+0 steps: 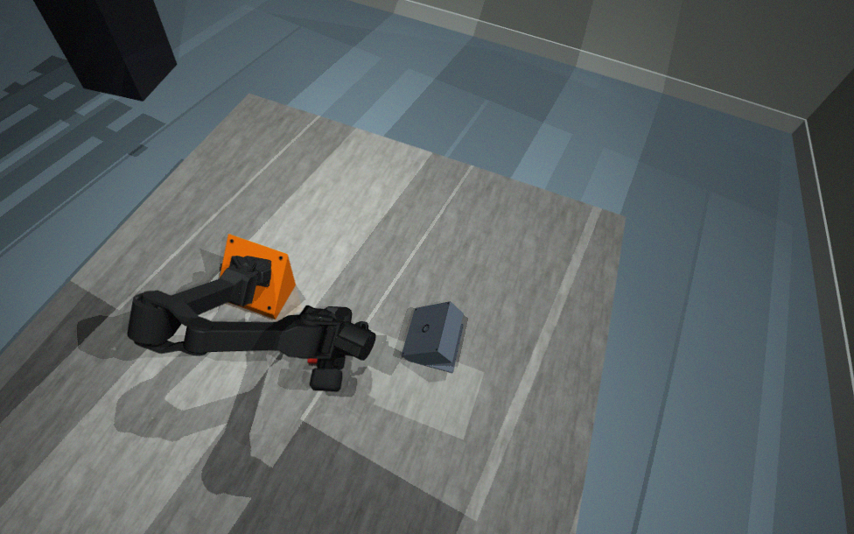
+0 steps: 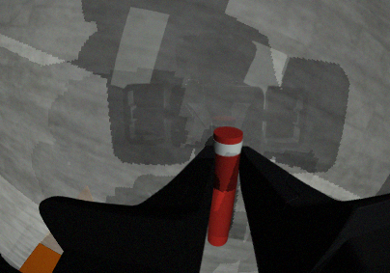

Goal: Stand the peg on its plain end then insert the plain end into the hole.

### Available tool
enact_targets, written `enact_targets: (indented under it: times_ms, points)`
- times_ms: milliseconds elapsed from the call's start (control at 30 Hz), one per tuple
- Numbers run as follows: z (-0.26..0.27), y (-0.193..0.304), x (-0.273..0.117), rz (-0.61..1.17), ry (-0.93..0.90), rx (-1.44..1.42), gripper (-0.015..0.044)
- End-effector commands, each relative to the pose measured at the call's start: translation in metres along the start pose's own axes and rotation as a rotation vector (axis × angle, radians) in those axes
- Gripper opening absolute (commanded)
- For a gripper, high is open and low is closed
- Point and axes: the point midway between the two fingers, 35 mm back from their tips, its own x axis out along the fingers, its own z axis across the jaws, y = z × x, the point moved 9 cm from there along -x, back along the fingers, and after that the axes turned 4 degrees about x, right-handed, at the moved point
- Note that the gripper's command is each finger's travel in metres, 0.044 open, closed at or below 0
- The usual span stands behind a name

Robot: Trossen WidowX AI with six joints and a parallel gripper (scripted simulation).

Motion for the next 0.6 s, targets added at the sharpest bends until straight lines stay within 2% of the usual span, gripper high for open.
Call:
enact_targets:
  times_ms: [0, 567]
  points:
    - [-0.001, 0.005, -0.004, -0.045, -0.005, 0.0, 0.005]
    - [-0.002, 0.024, -0.011, -0.192, -0.015, -0.001, 0.005]
